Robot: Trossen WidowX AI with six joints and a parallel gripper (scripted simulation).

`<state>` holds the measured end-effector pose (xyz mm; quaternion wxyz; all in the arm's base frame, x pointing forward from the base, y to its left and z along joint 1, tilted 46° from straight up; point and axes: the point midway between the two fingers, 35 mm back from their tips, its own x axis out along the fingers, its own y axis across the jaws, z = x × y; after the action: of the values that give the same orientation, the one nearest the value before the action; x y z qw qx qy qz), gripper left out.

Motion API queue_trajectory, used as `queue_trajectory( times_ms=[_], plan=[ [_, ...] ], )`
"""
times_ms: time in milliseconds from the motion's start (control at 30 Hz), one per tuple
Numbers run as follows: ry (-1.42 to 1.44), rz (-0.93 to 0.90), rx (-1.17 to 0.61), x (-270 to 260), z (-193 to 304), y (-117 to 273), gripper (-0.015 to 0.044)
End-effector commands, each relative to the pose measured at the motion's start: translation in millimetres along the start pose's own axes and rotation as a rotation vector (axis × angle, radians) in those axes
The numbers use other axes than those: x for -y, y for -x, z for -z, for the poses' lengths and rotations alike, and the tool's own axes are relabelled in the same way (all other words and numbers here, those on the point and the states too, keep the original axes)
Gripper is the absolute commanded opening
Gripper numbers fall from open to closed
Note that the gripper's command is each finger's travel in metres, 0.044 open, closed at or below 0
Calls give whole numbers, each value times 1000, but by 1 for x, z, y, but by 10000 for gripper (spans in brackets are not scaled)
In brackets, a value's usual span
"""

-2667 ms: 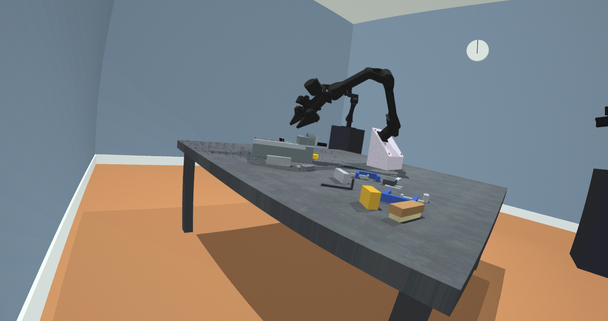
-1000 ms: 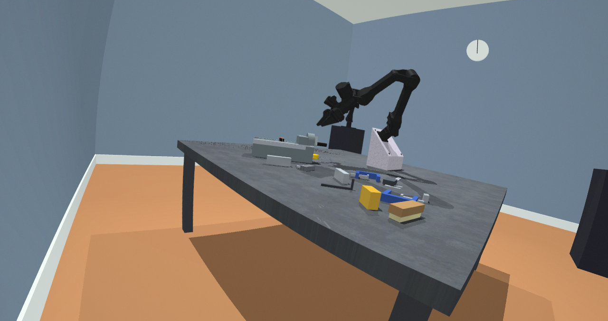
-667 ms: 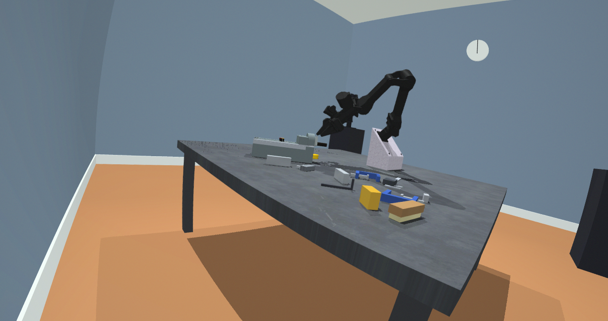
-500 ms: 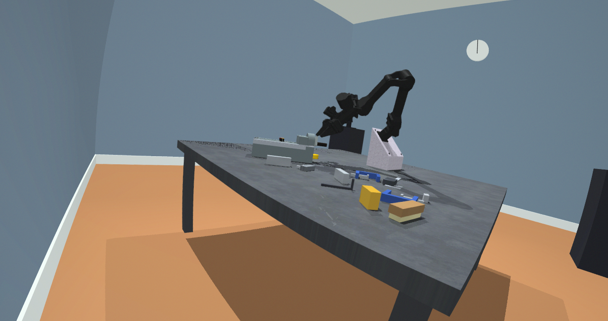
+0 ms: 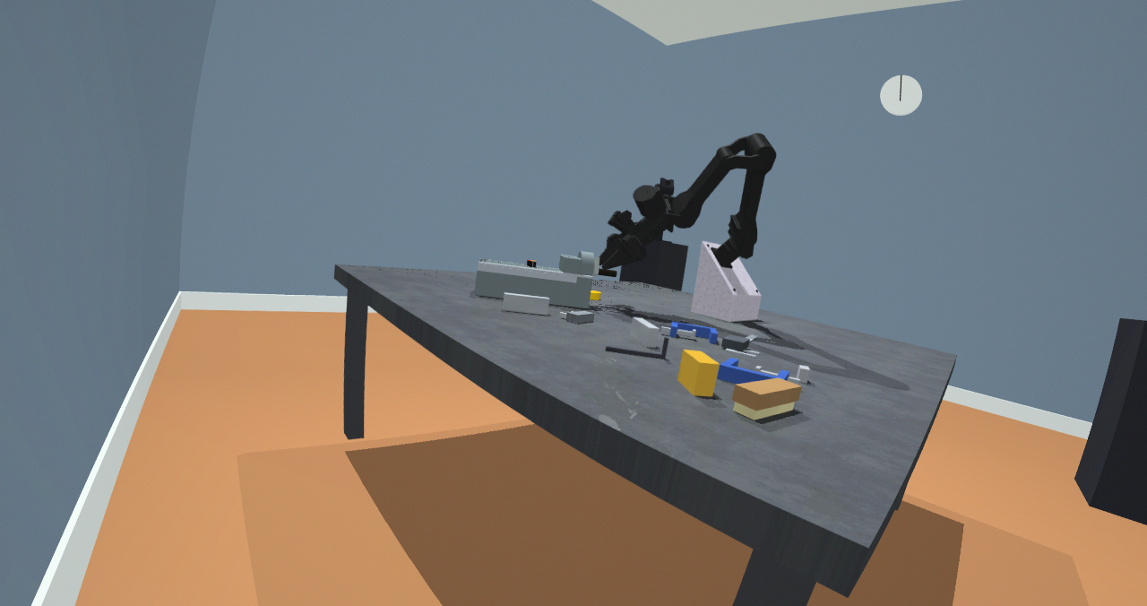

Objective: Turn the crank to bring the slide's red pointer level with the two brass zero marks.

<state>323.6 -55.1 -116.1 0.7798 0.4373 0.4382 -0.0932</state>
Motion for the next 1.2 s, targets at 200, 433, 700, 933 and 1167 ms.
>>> queue_trajectory(
  times_ms=[200,433,700,933,1167],
  plan=[
    [-6,4,-3,2,14,-11,440],
    [-7,4,-3,2,23,-18,440],
    [-7,2,-3,2,29,-23,414],
    [-7,2,-3,2,29,-23,230],
    [-7,2,-3,2,29,-23,46]
  ],
)
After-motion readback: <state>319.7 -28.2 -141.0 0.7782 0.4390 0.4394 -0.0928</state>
